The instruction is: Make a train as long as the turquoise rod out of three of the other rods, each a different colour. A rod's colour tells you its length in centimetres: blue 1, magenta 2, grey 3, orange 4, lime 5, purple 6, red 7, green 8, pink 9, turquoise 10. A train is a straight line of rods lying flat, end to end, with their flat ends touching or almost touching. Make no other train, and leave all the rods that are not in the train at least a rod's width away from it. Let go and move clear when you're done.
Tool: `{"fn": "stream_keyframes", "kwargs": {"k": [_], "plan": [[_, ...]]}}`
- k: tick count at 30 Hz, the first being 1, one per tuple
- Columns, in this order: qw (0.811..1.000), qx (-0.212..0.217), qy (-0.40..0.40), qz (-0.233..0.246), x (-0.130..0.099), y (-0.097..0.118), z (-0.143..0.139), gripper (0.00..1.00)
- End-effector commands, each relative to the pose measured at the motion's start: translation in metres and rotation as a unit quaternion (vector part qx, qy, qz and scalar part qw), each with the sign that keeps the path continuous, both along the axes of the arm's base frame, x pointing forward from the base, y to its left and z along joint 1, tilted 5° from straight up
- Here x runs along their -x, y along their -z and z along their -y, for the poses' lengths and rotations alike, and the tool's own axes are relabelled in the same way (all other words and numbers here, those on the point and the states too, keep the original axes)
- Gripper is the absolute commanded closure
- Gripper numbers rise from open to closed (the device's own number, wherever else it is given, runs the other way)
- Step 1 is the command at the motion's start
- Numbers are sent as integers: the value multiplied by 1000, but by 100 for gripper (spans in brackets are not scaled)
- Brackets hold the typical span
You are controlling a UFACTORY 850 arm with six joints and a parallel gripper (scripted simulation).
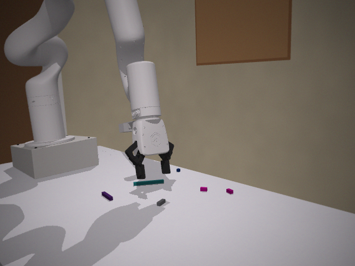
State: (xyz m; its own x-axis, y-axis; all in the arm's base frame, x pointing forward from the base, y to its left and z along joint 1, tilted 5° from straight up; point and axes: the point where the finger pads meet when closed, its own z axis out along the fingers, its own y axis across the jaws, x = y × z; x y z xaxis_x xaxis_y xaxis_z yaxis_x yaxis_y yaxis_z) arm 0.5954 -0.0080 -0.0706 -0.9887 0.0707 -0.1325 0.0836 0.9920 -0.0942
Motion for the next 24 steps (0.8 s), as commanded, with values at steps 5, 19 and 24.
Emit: {"fn": "stream_keyframes", "kwargs": {"k": [5, 19, 24], "plan": [[996, -31, 9, -84, 7, -1, -2, 0], [994, -45, 19, -102, 19, -2, -6, 0], [994, -45, 19, -102, 19, -2, -6, 0]]}}
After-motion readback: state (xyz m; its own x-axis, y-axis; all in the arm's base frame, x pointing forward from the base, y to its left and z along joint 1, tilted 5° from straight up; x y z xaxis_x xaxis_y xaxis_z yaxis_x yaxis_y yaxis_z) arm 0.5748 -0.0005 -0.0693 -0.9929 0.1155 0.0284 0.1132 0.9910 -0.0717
